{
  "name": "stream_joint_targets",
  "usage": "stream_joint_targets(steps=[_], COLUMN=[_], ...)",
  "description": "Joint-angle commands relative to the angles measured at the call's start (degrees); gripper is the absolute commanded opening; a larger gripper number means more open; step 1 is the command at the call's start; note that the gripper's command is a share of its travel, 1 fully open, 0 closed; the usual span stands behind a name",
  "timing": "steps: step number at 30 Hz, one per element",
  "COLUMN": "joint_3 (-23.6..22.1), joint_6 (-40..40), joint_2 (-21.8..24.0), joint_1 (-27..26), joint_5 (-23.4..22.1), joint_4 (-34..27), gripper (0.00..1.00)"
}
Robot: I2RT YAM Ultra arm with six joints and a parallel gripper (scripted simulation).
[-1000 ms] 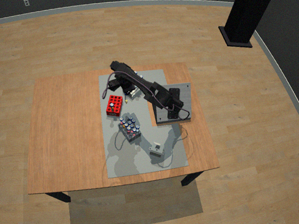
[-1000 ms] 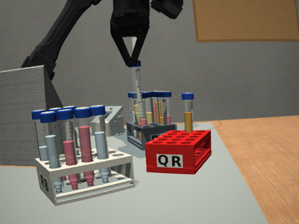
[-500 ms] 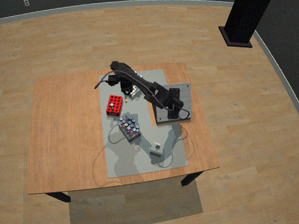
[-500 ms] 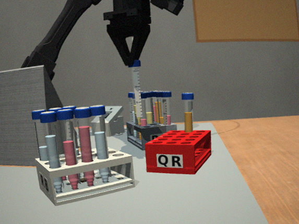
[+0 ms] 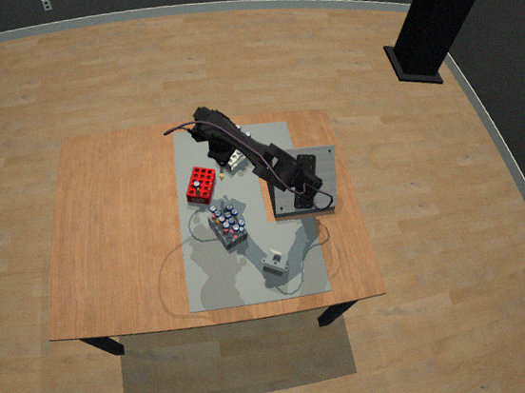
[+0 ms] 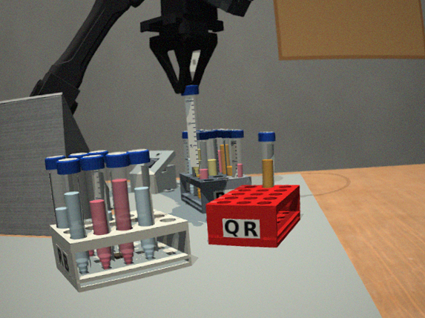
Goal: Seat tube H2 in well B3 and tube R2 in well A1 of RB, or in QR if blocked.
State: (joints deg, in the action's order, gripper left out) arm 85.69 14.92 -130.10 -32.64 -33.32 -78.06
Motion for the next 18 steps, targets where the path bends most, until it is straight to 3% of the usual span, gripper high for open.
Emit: stream_joint_targets(steps=[1,18], joint_3=[0.6,0.61], joint_6=[-9.71,-38.36], joint_2=[1.02,1.02], joint_1=[-1.27,-1.28], joint_5=[-0.23,-0.21], joint_4=[-0.66,-0.61], gripper=[0.0,0.0])
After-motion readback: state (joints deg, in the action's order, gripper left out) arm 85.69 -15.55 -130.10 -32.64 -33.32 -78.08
